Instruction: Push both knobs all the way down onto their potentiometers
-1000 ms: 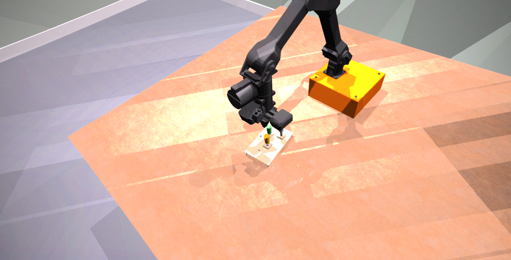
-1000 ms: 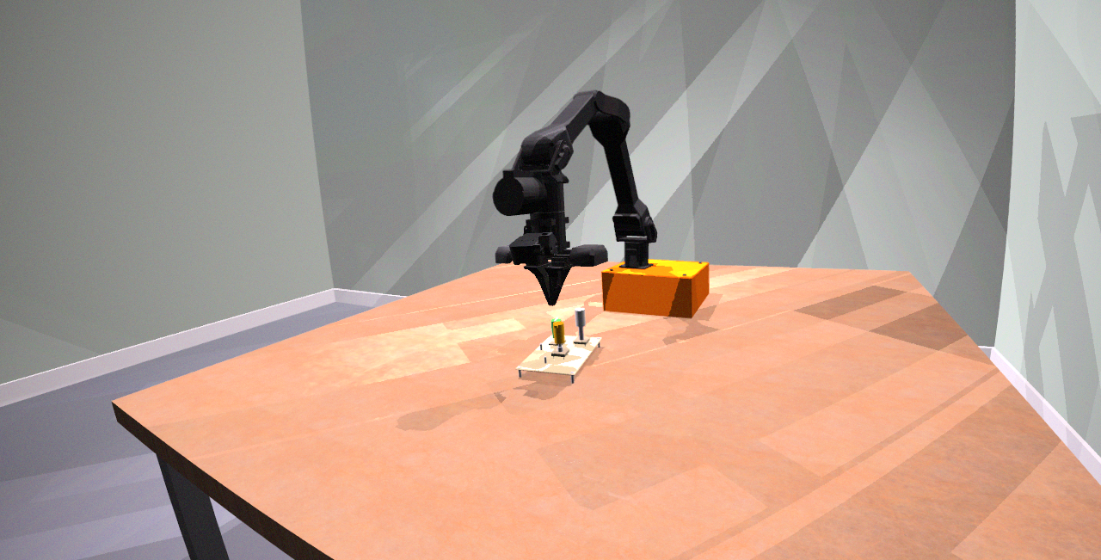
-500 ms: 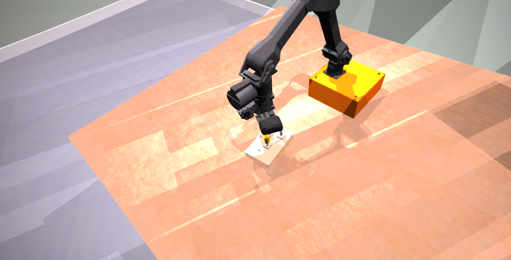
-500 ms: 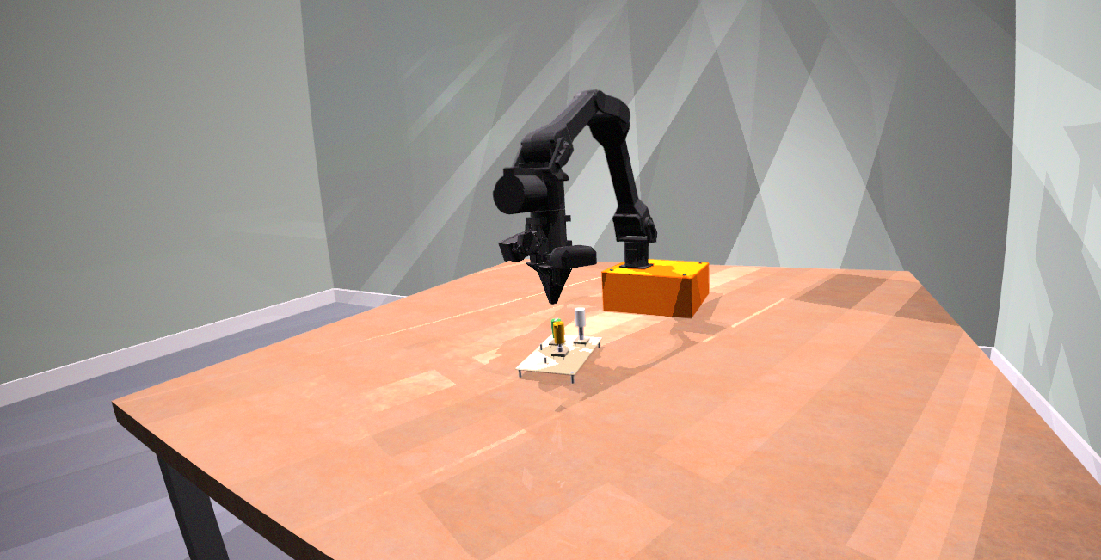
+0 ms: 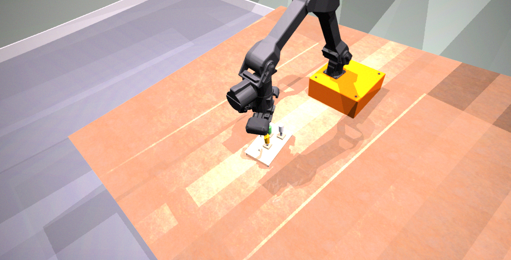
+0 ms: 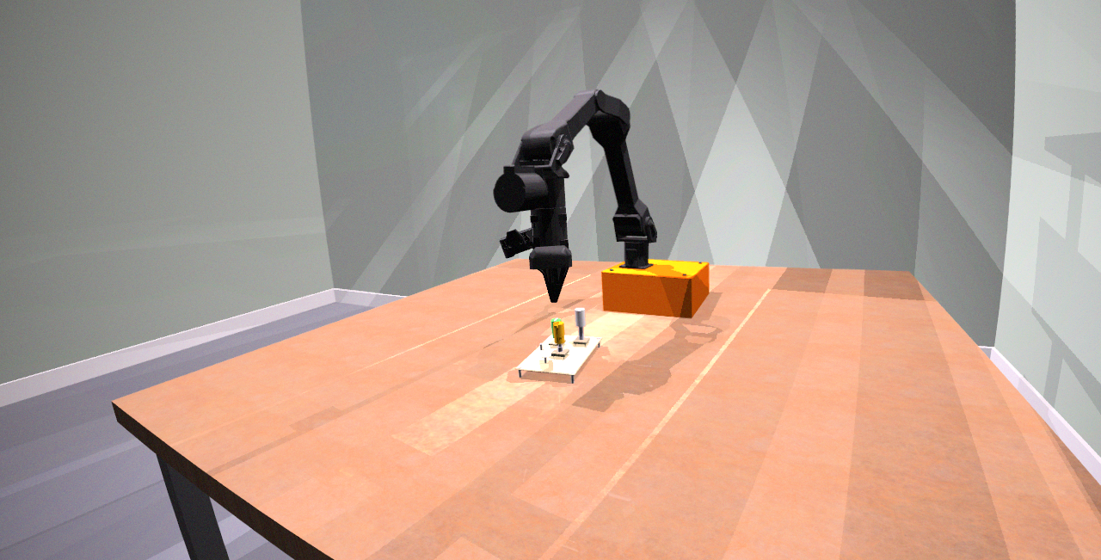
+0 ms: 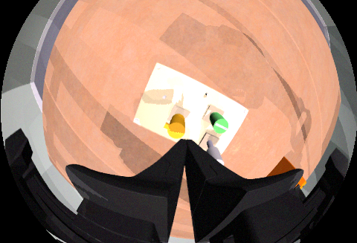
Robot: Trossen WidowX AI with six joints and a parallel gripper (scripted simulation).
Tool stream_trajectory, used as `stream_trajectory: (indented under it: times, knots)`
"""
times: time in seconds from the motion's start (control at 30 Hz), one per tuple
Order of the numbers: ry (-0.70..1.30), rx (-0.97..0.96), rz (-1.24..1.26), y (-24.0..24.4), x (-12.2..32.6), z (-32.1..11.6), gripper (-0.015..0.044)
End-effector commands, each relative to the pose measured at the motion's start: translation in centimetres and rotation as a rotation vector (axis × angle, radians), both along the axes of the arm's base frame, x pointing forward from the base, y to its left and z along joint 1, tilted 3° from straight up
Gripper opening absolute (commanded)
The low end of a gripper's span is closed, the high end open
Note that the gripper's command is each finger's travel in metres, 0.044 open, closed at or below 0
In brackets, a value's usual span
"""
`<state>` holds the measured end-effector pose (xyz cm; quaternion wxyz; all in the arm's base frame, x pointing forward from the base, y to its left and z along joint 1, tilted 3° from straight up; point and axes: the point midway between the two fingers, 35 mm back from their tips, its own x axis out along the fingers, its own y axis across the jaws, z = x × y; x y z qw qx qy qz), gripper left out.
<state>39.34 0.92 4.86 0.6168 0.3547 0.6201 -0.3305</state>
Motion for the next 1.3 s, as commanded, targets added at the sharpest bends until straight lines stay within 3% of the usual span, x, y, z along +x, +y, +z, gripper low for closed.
stream_trajectory:
  times: [0.0,1.27]
  knots:
    - [0.006,-0.002,-0.144,0.05,0.13,0.16,0.0000]
    - [0.064,-0.008,-1.459,0.89,0.61,1.13,0.0000]
